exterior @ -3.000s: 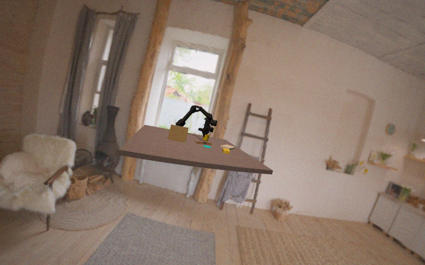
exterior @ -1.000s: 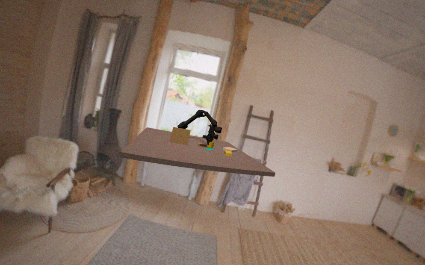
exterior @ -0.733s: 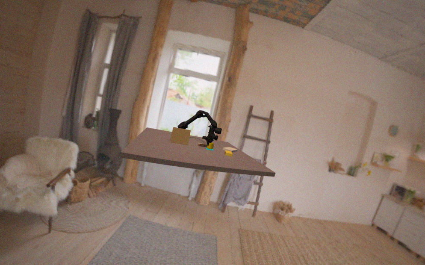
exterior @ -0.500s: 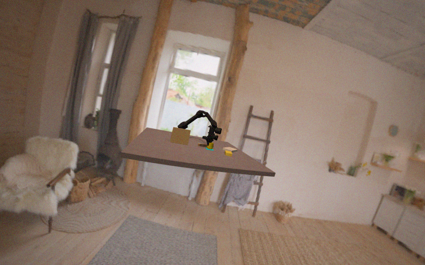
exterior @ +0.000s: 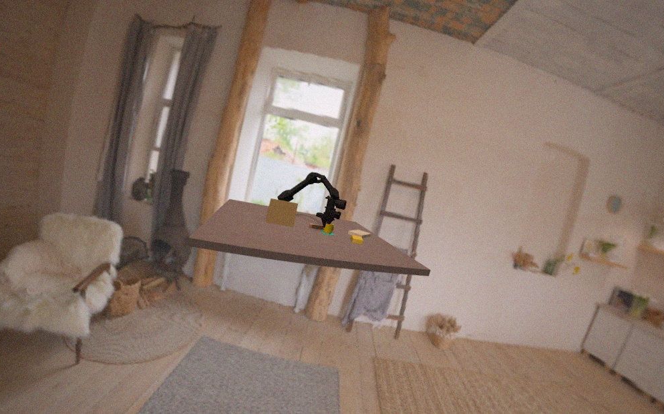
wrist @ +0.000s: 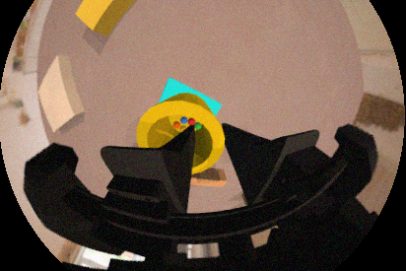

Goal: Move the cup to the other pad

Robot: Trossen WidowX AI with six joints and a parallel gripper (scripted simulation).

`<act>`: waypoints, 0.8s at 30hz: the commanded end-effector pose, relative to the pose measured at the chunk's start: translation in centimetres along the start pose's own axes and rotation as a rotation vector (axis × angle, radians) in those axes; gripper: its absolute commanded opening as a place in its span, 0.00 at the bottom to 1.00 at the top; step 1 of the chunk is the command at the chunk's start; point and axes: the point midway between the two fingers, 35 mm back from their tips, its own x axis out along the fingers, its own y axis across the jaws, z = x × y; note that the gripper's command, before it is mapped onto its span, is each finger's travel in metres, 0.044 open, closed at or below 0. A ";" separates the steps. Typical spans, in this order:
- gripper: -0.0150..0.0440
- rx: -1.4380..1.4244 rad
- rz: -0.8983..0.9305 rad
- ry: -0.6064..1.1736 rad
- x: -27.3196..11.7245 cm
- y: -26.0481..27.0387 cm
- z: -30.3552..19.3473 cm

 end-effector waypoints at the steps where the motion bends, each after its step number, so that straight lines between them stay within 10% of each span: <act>1: 0.50 -0.001 0.000 0.000 -0.2 0.0 0.0; 24: 0.50 0.003 0.002 -0.001 -4.3 0.0 0.0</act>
